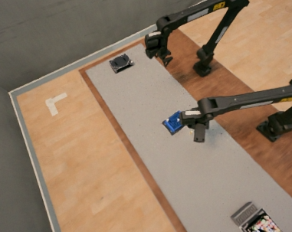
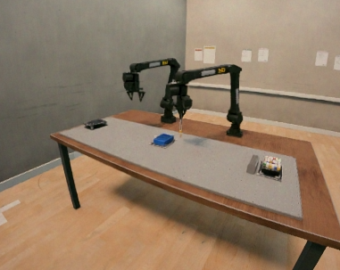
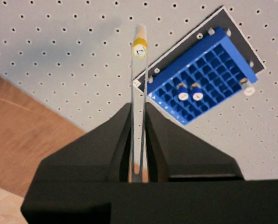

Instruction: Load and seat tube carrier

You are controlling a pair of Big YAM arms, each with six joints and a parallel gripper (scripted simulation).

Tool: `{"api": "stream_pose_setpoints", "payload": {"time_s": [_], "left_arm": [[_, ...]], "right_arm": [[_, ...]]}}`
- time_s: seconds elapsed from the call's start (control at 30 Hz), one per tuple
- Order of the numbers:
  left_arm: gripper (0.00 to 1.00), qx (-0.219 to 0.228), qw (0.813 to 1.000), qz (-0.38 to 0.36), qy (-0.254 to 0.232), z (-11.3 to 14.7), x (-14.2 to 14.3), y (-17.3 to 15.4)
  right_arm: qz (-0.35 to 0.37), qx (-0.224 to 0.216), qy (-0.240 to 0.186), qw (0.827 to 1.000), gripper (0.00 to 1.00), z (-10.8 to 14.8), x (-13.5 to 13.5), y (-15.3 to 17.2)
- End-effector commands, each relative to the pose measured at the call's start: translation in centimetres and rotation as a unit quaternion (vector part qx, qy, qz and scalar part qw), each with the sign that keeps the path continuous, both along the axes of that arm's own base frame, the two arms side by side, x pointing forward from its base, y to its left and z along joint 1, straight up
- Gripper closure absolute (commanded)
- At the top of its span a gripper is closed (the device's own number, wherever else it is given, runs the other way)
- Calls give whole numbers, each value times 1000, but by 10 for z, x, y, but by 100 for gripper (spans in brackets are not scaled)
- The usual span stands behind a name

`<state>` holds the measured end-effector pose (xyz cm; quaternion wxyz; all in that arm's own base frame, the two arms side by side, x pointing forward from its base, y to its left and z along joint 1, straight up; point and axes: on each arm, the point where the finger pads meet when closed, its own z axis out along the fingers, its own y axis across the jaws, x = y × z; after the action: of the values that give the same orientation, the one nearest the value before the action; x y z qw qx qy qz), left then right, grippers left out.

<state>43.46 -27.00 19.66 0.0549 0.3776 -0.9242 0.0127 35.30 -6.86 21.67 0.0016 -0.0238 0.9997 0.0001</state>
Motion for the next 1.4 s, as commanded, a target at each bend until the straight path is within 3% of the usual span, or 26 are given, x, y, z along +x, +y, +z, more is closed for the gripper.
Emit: {"api": "stream_pose_setpoints", "payload": {"time_s": [0.0, 1.37], "left_arm": [[91, -11, 1000, -1, -17, 20, 12, -22], [91, -12, 1000, -1, -15, 20, 9, -85]], "right_arm": [[-7, -3, -16, 1000, 0, 12, 8, -1], [-7, -3, -16, 1000, 0, 12, 8, -1]]}}
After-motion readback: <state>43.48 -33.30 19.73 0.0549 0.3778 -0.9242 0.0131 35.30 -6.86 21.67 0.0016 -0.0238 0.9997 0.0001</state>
